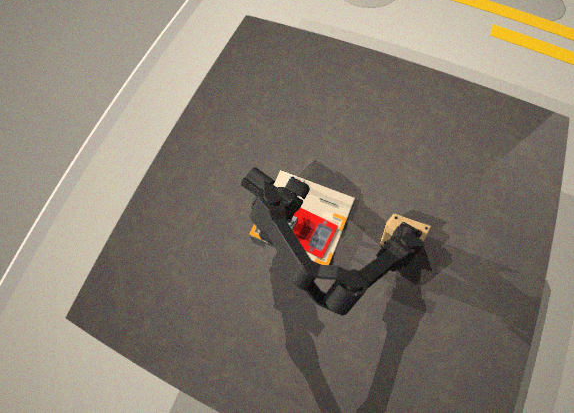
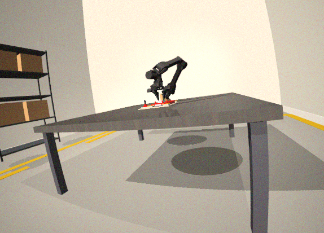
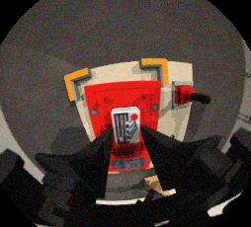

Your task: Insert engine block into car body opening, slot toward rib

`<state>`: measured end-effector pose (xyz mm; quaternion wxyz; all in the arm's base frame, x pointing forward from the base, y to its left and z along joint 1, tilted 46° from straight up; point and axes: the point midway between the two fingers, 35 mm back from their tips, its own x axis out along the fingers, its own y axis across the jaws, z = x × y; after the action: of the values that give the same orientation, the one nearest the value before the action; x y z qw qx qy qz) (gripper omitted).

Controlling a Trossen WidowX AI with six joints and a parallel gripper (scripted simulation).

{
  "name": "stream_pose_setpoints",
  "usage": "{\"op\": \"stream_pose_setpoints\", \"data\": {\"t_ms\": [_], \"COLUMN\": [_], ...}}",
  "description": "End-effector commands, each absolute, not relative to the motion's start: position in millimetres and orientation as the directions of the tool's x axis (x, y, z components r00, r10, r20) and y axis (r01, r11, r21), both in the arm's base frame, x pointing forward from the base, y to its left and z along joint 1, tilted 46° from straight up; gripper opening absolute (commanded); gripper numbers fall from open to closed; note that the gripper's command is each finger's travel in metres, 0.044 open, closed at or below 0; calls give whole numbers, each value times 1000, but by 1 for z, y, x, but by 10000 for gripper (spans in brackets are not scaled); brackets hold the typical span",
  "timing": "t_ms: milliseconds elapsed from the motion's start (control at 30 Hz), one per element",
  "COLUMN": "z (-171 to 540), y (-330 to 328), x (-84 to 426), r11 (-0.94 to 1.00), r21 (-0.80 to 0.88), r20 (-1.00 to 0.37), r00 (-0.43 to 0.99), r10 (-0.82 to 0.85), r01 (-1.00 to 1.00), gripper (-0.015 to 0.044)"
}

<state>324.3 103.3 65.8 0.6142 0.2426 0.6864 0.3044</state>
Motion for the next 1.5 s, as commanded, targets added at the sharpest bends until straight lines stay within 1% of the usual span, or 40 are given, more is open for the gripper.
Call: {"op": "stream_pose_setpoints", "data": {"t_ms": [0, 200, 233, 1033, 1467], "z": [66, 66, 66, 75, 75], "y": [103, 103, 103, 93, 93], "x": [324, 324, 324, 326, 326], "r11": [697, 697, 697, 696, 696], "r21": [716, 716, 716, 717, 717], "r20": [-696, -696, -696, -694, -694], "r00": [-128, -128, -128, -128, -128], "r10": [707, 707, 707, 709, 709], "r01": [-41, -41, -41, -34, -34], "gripper": [264, 421, 440, 440, 99]}}
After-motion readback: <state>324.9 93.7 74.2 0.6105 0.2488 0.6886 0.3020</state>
